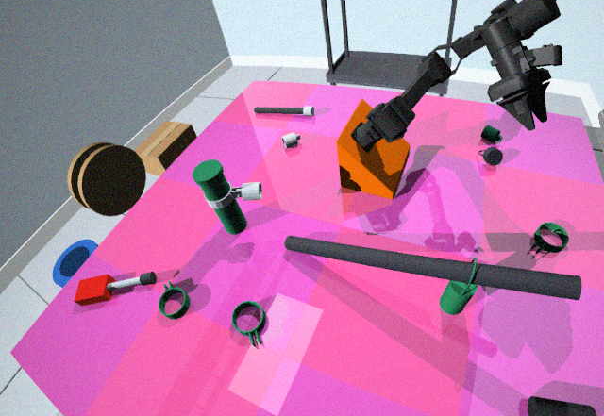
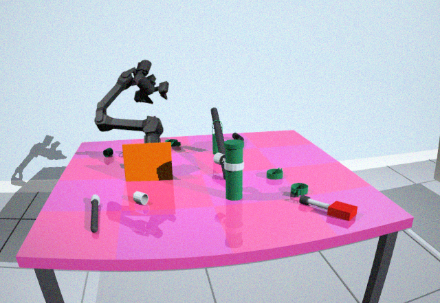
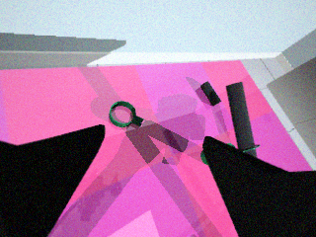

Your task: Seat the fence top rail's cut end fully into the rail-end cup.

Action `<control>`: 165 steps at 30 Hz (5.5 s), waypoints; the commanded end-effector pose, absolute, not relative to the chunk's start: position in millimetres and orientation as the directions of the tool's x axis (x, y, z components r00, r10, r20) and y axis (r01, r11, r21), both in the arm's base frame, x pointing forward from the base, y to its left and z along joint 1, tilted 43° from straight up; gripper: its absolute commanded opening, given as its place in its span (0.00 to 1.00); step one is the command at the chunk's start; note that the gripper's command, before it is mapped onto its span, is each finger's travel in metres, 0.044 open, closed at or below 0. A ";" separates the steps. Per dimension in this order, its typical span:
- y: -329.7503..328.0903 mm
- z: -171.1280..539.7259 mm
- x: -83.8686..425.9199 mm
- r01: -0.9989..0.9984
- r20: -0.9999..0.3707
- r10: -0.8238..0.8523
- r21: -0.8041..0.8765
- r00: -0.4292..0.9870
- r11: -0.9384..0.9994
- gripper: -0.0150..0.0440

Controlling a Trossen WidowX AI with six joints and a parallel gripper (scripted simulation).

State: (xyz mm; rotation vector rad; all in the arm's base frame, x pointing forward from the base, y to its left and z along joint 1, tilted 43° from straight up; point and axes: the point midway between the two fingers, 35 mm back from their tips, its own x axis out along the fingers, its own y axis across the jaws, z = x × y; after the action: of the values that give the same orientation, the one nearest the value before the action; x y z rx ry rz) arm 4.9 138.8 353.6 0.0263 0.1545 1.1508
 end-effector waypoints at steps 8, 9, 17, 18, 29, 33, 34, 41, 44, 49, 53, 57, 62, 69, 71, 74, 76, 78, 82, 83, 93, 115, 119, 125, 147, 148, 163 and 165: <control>124.7 348.1 87.5 -0.803 -0.218 0.839 0.251 0.498 0.541 1.00; 120.2 344.7 103.4 -0.776 -0.241 0.824 0.279 0.513 0.565 1.00; 76.4 303.2 198.8 -0.585 -0.397 0.708 0.399 0.584 0.706 1.00; 70.1 297.0 208.1 -0.562 -0.415 0.698 0.414 0.584 0.716 1.00; -23.6 191.7 285.6 -0.259 -0.587 0.622 0.585 0.518 0.768 1.00; -58.3 143.0 293.1 -0.144 -0.622 0.623 0.644 0.473 0.752 1.00; -66.3 130.4 293.1 -0.115 -0.628 0.626 0.658 0.462 0.744 1.00; -80.1 109.9 292.3 -0.106 -0.637 0.633 0.663 0.441 0.741 1.00; -90.7 101.5 293.5 -0.228 -0.647 0.634 0.601 0.423 0.766 1.00; -116.9 78.3 293.8 -0.536 -0.666 0.646 0.413 0.375 0.737 1.00; -137.3 57.5 290.6 -0.741 -0.674 0.659 0.243 0.335 0.626 1.00; -154.9 37.2 285.5 -0.890 -0.671 0.680 0.065 0.296 0.452 1.00; -174.6 10.5 275.8 -0.968 -0.656 0.713 -0.169 0.250 0.183 1.00; -192.9 -20.5 260.8 -0.897 -0.623 0.756 -0.428 0.202 -0.114 1.00; -194.9 -24.7 258.5 -0.869 -0.618 0.762 -0.469 0.196 -0.157 1.00; -195.2 -25.2 258.2 -0.865 -0.617 0.762 -0.475 0.195 -0.163 1.00; -195.2 -25.2 258.2 -0.865 -0.617 0.762 -0.475 0.195 -0.163 1.00; -195.2 -25.2 258.2 -0.865 -0.617 0.762 -0.475 0.195 -0.163 1.00; -195.2 -25.2 258.2 -0.865 -0.617 0.762 -0.475 0.195 -0.163 1.00; -195.2 -25.2 258.2 -0.865 -0.617 0.762 -0.475 0.195 -0.163 1.00; -165.4 -57.8 257.2 -0.842 -0.634 0.754 -0.490 0.170 -0.223 1.00; -141.6 -80.0 262.4 -0.838 -0.638 0.752 -0.493 0.166 -0.233 1.00; -136.6 -84.3 263.7 -0.838 -0.638 0.752 -0.493 0.166 -0.233 1.00; -129.0 -90.5 265.4 -0.838 -0.638 0.752 -0.494 0.166 -0.233 1.00; -106.2 -107.4 268.5 -0.837 -0.635 0.755 -0.496 0.167 -0.232 0.87; -106.2 -107.4 268.5 -0.837 -0.635 0.755 -0.496 0.167 -0.232 0.82; -105.2 -106.7 270.7 -0.850 -0.639 0.750 -0.480 0.170 -0.216 0.25; -104.2 -106.0 272.7 -0.862 -0.643 0.746 -0.465 0.173 -0.200 0.25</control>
State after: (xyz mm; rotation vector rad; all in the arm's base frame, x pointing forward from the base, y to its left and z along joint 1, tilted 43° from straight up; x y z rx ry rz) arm 270.1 -106.0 -106.6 -1.0209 0.1274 1.4757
